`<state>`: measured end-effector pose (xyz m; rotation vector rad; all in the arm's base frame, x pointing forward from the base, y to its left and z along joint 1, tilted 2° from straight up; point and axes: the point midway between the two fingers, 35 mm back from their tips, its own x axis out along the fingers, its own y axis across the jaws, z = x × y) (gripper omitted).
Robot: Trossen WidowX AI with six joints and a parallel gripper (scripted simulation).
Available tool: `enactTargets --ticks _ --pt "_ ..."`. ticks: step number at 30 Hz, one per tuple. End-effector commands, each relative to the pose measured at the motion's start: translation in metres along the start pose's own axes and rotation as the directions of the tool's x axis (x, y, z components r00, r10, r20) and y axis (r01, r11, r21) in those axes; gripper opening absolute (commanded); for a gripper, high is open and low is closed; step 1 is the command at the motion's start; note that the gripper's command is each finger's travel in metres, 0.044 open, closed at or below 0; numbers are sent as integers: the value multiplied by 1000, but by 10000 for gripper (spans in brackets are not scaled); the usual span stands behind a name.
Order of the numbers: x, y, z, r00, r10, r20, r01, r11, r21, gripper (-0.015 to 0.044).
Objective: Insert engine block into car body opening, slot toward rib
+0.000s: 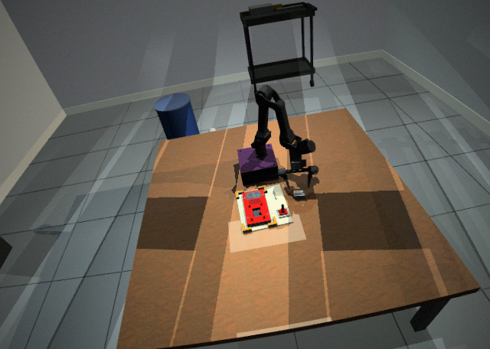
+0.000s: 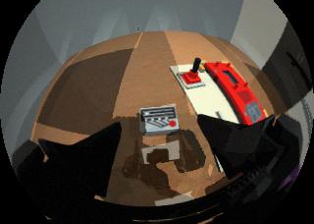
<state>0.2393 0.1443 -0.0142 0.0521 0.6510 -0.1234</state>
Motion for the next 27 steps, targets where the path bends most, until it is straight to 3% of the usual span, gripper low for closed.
enactTargets --ticks 1,6,27 --pt "0 1 0 1000 2 0 -2 1000 -2 440" --pt "1 1 0 1000 1 -9 -1 1000 12 440" --pt "20 11 6 954 -34 -299 175 870 461 440"
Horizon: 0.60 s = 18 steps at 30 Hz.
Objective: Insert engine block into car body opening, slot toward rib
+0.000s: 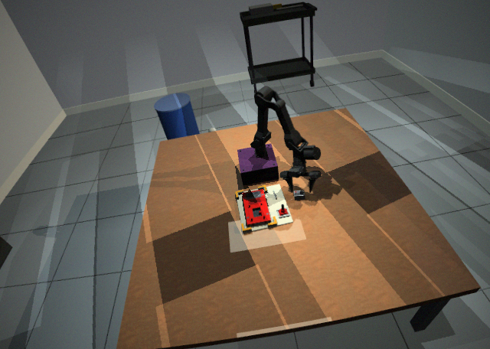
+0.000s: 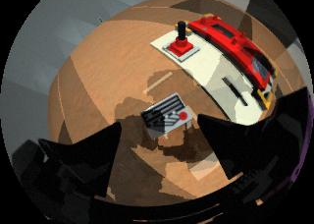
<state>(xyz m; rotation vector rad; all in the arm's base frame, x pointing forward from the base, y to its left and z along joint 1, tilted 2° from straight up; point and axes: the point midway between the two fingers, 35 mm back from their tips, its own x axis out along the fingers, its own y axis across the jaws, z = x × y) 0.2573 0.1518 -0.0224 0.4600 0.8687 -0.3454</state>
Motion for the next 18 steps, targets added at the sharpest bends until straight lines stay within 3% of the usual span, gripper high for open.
enactTargets --ticks 1,18 --pt "2 2 2 998 -27 -49 32 994 100 440" --pt "-1 5 14 951 -142 -273 267 825 499 440"
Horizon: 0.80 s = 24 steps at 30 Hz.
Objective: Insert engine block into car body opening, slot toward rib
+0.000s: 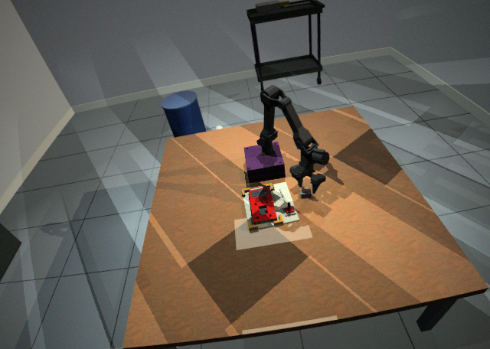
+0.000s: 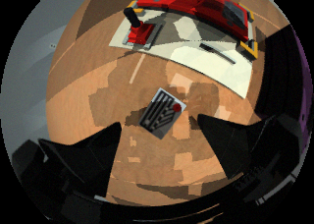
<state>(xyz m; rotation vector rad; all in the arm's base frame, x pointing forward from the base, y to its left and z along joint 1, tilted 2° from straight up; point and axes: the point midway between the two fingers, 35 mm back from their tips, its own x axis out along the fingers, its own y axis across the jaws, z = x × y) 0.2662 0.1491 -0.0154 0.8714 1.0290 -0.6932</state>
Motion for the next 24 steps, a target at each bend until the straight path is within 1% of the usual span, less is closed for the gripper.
enactTargets --ticks 1,9,17,19,24 --pt "-3 2 2 998 -43 -38 47 993 111 440" --pt "-13 4 8 984 -133 -120 166 929 330 440" --pt "-26 5 14 955 -213 -208 293 799 526 440" --pt "-28 5 16 948 -226 -223 314 770 555 440" --pt "-28 5 16 947 -227 -225 317 767 558 440"
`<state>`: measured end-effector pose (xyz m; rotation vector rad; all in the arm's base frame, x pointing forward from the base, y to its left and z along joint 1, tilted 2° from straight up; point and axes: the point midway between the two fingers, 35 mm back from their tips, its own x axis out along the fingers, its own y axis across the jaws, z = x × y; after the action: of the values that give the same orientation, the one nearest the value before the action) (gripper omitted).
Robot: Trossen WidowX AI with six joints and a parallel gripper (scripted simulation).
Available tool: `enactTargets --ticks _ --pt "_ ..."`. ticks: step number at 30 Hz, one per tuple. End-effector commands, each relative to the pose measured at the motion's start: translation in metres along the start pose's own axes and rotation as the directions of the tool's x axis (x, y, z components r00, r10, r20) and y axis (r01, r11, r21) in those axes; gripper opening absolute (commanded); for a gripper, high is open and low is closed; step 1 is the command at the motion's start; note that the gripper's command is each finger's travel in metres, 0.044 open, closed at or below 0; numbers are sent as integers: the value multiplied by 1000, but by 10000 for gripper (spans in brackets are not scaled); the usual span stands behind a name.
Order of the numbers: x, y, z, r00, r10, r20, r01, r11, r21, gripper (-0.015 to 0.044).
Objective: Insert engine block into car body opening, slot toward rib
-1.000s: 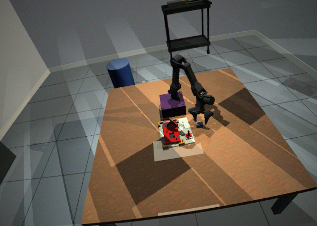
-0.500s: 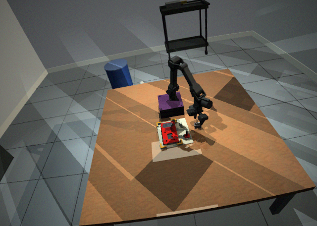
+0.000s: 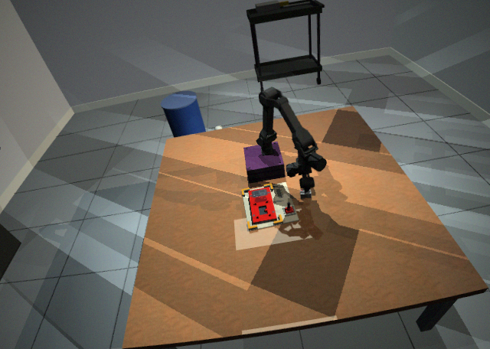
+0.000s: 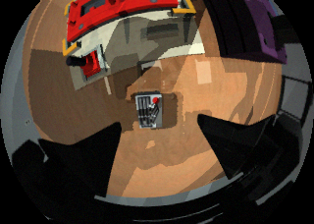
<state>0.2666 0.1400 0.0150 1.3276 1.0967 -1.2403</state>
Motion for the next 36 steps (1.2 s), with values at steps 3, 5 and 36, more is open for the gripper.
enactTargets --ticks 3,5,36 --pt "-1 11 0 1000 -9 -5 9 1000 20 440" --pt "-1 13 0 1000 -8 -5 9 1000 20 440" --pt "41 12 0 1000 -9 -5 9 1000 20 309"
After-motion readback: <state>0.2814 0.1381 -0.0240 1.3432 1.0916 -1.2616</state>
